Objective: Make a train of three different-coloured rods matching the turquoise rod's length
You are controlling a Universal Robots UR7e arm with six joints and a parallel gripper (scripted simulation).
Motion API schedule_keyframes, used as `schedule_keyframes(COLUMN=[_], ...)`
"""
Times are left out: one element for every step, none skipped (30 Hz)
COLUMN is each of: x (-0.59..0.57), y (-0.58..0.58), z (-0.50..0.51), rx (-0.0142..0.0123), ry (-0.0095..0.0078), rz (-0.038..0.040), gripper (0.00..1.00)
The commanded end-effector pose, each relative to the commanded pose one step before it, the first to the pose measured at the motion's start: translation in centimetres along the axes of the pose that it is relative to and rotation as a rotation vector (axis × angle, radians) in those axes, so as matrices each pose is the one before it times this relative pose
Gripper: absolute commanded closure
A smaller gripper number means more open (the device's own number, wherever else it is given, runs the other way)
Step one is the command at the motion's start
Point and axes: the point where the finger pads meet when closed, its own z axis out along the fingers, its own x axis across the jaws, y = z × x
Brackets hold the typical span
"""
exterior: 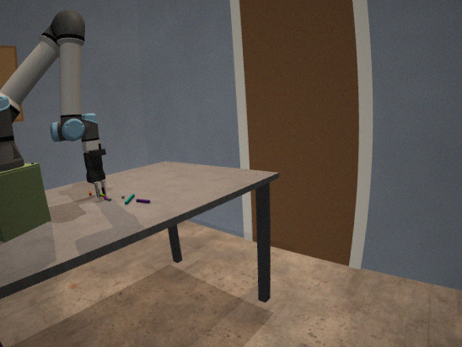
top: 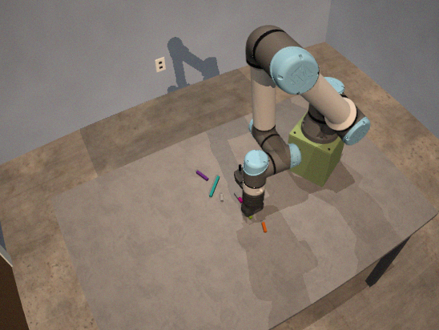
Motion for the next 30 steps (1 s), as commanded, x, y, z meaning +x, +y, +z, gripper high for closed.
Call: schedule_keyframes(x=[-0.041,0.000,0.000,0.000,0.000,0.000,0.000,0.000,0.000,0.000,0.000,0.000,0.000,0.000,0.000,0.000,0.000,0.000,0.000,0.000,0.000,0.000,0.000,0.000,0.000,0.000,0.000,0.000,0.000,0.000], y=[-0.002,0.000,0.000,0.000,0.000,0.000,0.000,0.000,0.000,0.000,0.000,0.000,0.000,0.000,0.000,0.000,0.000,0.000,0.000,0.000,0.000,0.000,0.000,0.000,0.000,0.000,0.000,0.000,0.000,0.000], z=[-0.033,0.000,0.000,0.000,0.000,0.000,0.000,0.000,0.000,0.000,0.000,0.000,0.000,0.000,0.000,0.000,0.000,0.000,0.000,0.000,0.000,0.000,0.000,0.000,0.000,0.000,0.000,0.000,0.000,0.000], rx=[0.00009,0.00000,0.00000,0.00000,0.00000,0.00000,0.00000,0.00000,0.00000,0.00000,0.00000,0.00000,0.00000,0.00000,0.00000,0.00000,0.00000,0.00000,0.00000,0.00000,0.00000,0.00000,0.00000,0.00000,0.00000,0.00000,0.00000,0.00000,0.00000,0.00000], ry=[-0.00126,0.00000,0.00000,0.00000,0.00000,0.00000,0.00000,0.00000,0.00000,0.00000,0.00000,0.00000,0.00000,0.00000,0.00000,0.00000,0.00000,0.00000,0.00000,0.00000,0.00000,0.00000,0.00000,0.00000,0.00000,0.00000,0.00000,0.00000,0.00000,0.00000], rz=[0.00000,0.00000,0.00000,0.00000,0.00000,0.00000,0.00000,0.00000,0.00000,0.00000,0.00000,0.00000,0.00000,0.00000,0.00000,0.00000,0.00000,0.00000,0.00000,0.00000,0.00000,0.00000,0.00000,0.00000,0.00000,0.00000,0.00000,0.00000,0.00000,0.00000], gripper=[0.46,0.46,0.46,0.46,0.46,0.46,0.46,0.46,0.46,0.46,0.46,0.46,0.46,0.46,0.46,0.46,0.46,0.76,0.76,0.76,0.76,0.76,0.76,0.76,0.76,0.76,0.76,0.76,0.76,0.76])
